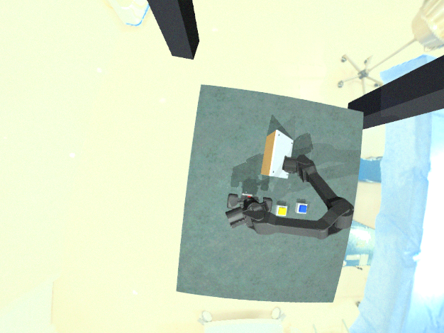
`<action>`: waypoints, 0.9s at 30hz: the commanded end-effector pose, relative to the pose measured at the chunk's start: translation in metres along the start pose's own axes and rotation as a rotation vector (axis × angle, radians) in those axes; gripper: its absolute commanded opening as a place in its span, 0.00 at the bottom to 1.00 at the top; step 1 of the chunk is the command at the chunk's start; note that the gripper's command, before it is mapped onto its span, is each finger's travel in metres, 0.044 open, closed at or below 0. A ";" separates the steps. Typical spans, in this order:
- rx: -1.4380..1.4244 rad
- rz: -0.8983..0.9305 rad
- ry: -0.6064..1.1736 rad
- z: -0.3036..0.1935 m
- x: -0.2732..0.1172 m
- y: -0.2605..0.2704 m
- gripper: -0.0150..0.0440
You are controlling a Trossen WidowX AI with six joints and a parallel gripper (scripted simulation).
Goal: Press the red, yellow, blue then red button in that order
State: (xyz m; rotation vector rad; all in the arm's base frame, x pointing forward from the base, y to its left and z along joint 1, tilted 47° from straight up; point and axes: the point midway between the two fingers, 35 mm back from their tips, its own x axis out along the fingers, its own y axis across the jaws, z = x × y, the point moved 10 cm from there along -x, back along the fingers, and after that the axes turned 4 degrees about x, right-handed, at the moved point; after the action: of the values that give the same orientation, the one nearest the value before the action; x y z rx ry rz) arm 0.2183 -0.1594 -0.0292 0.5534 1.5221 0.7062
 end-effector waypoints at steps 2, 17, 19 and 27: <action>0.004 0.004 -0.002 0.000 0.001 0.000 0.29; 0.006 0.001 0.000 0.000 -0.094 0.000 0.29; 0.006 0.001 0.000 0.000 -0.094 0.000 0.29; 0.010 -0.004 -0.001 0.026 -0.101 0.091 0.29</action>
State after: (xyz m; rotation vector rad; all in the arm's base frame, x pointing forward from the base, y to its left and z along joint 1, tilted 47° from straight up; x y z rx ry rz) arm 0.2360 -0.1974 0.0712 0.5776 1.5323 0.6893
